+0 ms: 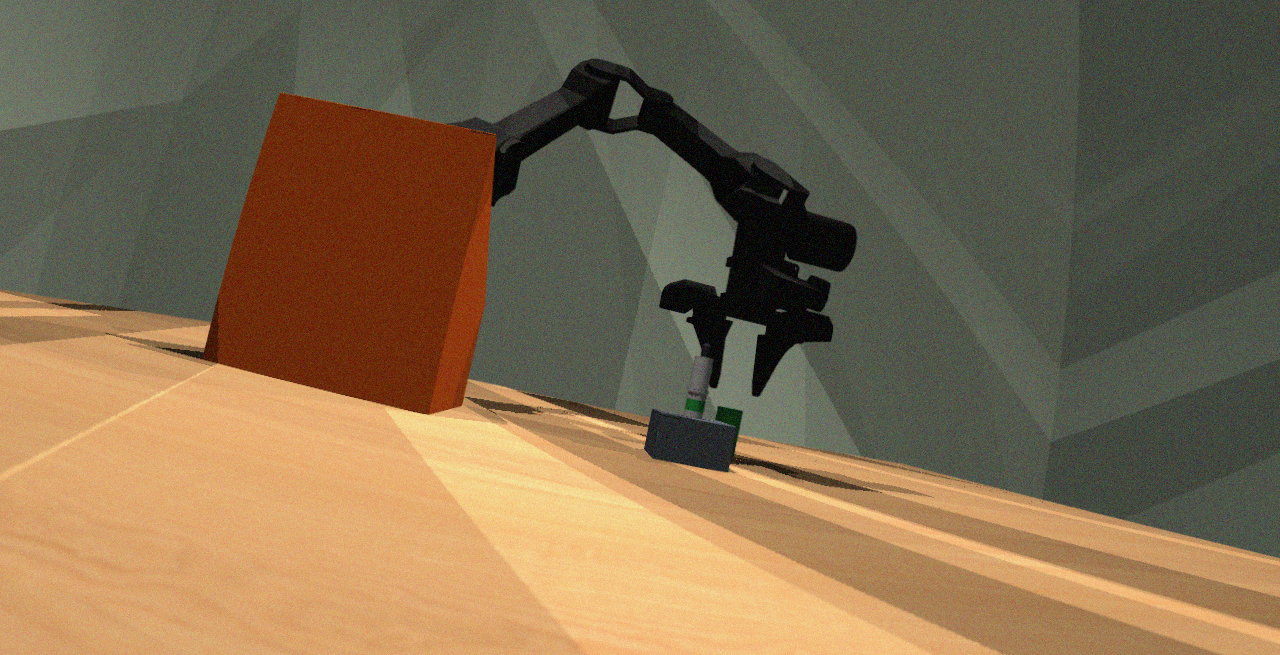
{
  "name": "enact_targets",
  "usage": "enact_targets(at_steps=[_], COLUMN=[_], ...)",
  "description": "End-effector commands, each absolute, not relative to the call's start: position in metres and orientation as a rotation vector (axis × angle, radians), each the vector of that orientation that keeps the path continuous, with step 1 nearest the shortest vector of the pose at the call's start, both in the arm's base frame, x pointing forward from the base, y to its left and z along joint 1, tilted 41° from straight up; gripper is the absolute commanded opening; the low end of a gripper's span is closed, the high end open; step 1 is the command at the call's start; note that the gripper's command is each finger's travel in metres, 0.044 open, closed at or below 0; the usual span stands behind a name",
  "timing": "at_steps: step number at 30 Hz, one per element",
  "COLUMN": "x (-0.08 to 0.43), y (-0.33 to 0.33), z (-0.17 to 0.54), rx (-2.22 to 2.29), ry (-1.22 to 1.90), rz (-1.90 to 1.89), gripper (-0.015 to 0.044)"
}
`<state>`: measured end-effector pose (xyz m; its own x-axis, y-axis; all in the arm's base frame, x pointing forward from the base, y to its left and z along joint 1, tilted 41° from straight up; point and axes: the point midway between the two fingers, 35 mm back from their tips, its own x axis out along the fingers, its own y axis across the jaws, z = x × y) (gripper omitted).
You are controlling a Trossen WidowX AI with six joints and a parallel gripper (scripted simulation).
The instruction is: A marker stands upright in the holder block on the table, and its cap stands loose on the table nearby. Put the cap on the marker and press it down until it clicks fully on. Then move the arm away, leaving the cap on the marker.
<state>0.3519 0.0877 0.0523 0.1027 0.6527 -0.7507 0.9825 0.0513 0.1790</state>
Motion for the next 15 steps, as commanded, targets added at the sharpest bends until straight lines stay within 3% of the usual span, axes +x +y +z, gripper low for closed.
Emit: enact_targets(at_steps=[1, 15], x=[0.351, 0.353], y=[0.092, 0.106], z=[0.045, 0.028], rx=[1.678, 1.678], ry=[1.633, 1.633], rz=[-0.605, -0.605], gripper=[0.0237, 0.0237])
